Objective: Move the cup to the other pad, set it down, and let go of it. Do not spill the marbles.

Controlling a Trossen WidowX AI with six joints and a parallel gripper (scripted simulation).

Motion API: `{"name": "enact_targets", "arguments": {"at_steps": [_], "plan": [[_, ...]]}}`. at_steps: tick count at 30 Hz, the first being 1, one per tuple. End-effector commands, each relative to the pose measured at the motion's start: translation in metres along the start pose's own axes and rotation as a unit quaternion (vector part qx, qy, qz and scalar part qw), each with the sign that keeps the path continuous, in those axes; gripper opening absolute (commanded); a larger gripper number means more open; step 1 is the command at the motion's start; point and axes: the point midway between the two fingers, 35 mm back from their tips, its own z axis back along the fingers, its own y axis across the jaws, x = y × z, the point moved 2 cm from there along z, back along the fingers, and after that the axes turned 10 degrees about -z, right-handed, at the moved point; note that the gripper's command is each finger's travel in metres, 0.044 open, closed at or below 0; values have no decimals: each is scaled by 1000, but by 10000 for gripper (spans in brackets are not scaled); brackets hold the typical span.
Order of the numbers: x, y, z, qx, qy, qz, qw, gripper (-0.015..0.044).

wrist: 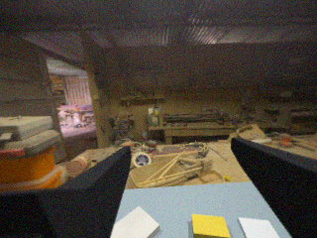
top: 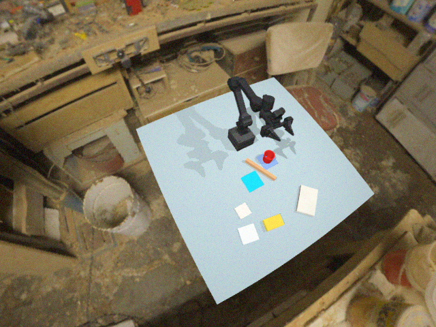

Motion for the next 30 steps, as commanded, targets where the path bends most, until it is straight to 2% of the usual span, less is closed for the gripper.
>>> {"name": "enact_targets", "arguments": {"at_steps": [1,6,9,10,15,20,30], "plan": [[-5,0,-2,0,11,-8,1000,374],[-105,6,-13,-40,234,-166,957,242],[-160,10,-2,-99,353,-242,898,164],[-178,10,6,-127,392,-265,872,148],[-242,14,51,-280,529,-332,730,148],[-275,13,103,-446,588,-337,585,148],[-276,12,104,-455,590,-335,577,148]]}}
